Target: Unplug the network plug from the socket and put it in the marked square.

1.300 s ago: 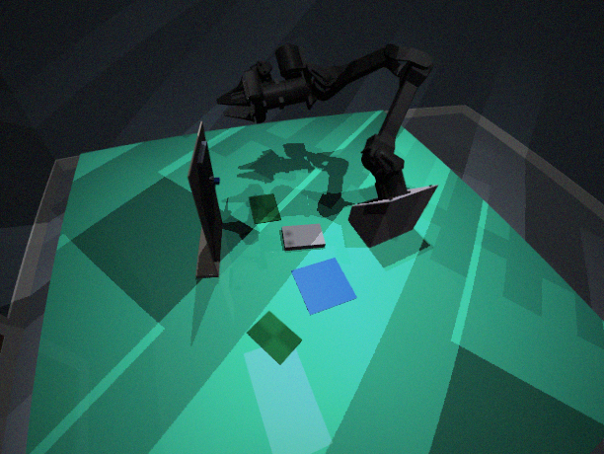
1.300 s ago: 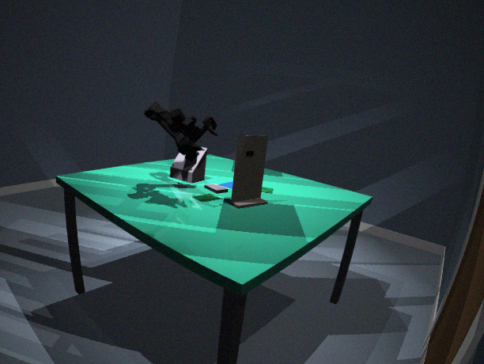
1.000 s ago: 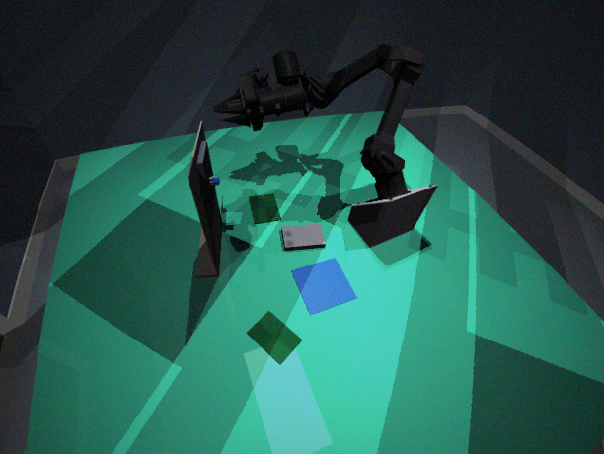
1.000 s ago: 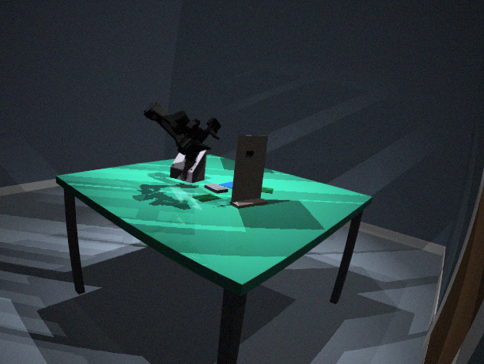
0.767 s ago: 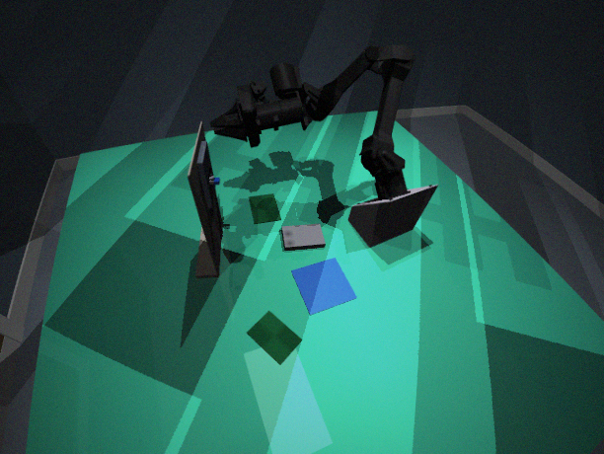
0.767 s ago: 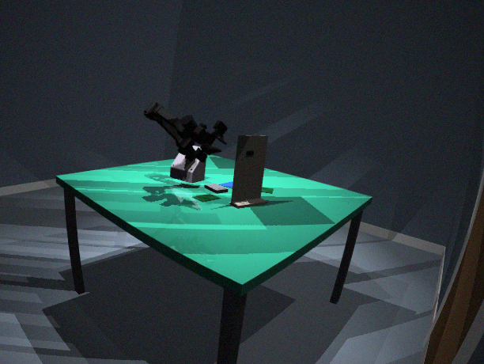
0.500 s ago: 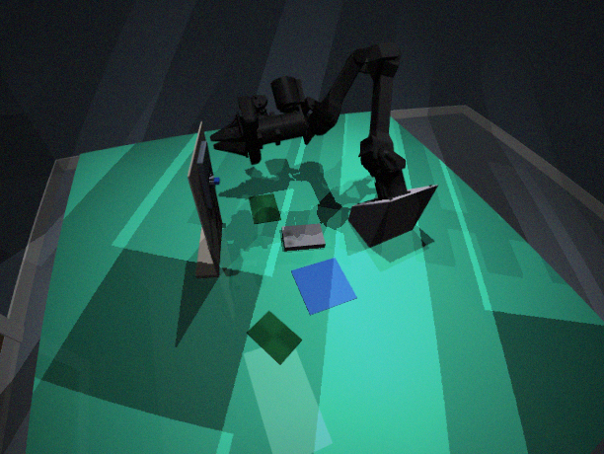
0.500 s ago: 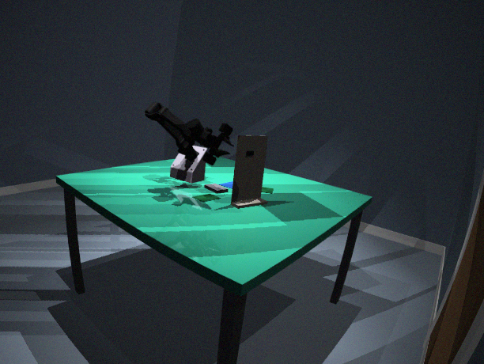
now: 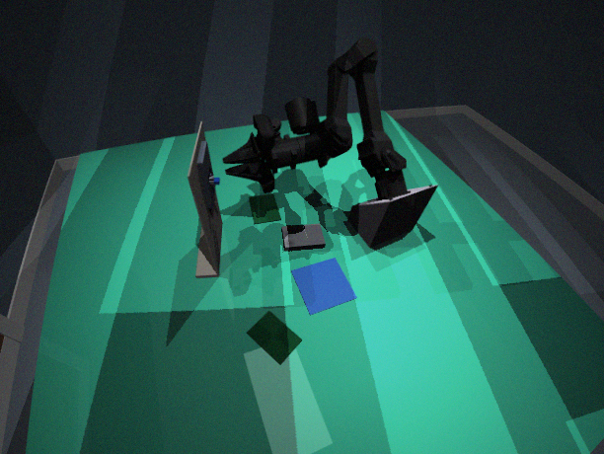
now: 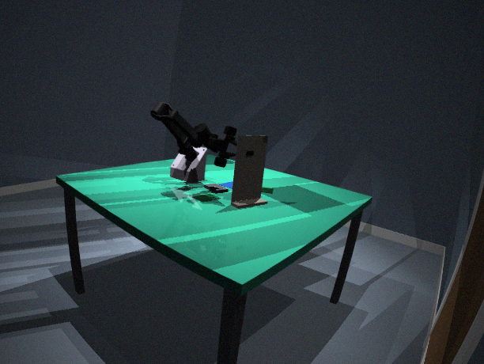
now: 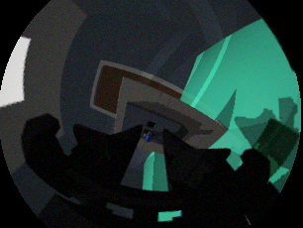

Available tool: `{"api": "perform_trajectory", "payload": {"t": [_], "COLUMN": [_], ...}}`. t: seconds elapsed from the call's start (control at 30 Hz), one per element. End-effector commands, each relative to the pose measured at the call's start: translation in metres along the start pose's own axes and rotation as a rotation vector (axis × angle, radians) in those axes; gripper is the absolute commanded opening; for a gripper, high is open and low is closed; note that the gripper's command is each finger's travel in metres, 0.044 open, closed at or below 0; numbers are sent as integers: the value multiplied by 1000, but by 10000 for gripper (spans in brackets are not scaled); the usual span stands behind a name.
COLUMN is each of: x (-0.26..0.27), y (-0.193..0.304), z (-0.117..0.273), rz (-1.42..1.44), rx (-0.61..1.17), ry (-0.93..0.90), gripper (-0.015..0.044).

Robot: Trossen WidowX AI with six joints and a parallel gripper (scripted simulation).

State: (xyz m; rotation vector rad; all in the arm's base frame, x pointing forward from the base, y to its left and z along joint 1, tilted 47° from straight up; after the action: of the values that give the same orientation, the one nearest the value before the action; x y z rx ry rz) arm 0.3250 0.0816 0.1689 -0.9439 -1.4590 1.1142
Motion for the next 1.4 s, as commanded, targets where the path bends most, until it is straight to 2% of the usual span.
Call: {"api": "perform_trajectory", "payload": {"t": [0.0, 0.4, 1.37], "x": [5, 12, 10], "y": [19, 42, 32], "z": [9, 29, -16], "rz": [-71, -187, -221], "rx": [14, 32, 10], "ry": [-15, -47, -74], "gripper": [156, 156, 156]}}
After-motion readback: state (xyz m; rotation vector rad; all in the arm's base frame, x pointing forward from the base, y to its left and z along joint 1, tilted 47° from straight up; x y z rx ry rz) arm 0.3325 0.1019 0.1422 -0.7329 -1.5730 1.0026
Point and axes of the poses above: the point midway between the two fingers, 35 mm back from their tips, its own z axis back along the fingers, its own x axis across the jaws, y = z × x, the point moved 1 cm from there along z, back along the fingers, and after that the axes turned 15 degrees about z, right-handed, at the moved point
